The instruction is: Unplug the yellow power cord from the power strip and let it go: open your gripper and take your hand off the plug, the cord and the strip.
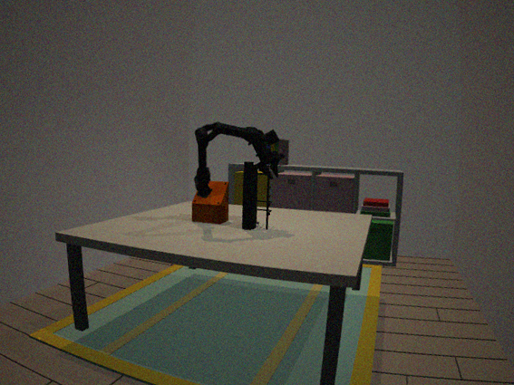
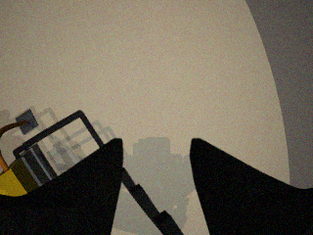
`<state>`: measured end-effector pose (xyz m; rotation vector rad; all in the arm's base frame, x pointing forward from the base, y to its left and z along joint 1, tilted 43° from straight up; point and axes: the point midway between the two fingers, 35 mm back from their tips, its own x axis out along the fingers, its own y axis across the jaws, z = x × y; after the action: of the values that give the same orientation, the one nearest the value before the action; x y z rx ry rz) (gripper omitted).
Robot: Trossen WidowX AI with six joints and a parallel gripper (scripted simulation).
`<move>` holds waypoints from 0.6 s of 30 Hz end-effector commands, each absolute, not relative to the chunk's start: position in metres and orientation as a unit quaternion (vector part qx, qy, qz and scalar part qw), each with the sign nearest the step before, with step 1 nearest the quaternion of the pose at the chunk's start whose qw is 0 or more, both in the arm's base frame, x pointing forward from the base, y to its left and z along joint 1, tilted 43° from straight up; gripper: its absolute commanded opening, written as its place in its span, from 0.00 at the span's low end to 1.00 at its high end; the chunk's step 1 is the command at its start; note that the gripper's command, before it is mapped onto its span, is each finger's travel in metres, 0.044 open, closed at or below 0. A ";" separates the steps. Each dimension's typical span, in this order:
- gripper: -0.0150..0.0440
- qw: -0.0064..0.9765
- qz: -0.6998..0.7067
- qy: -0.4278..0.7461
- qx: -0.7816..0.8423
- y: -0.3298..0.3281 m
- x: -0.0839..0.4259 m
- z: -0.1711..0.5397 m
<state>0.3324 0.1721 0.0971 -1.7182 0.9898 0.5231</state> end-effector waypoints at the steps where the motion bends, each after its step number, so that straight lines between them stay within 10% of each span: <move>1: 0.53 0.376 0.285 0.492 -0.731 0.163 0.287 0.044; 18: 0.53 0.240 0.322 0.554 -0.729 0.147 0.248 0.018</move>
<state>0.2484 0.1476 0.0183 -1.9958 1.5012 0.8726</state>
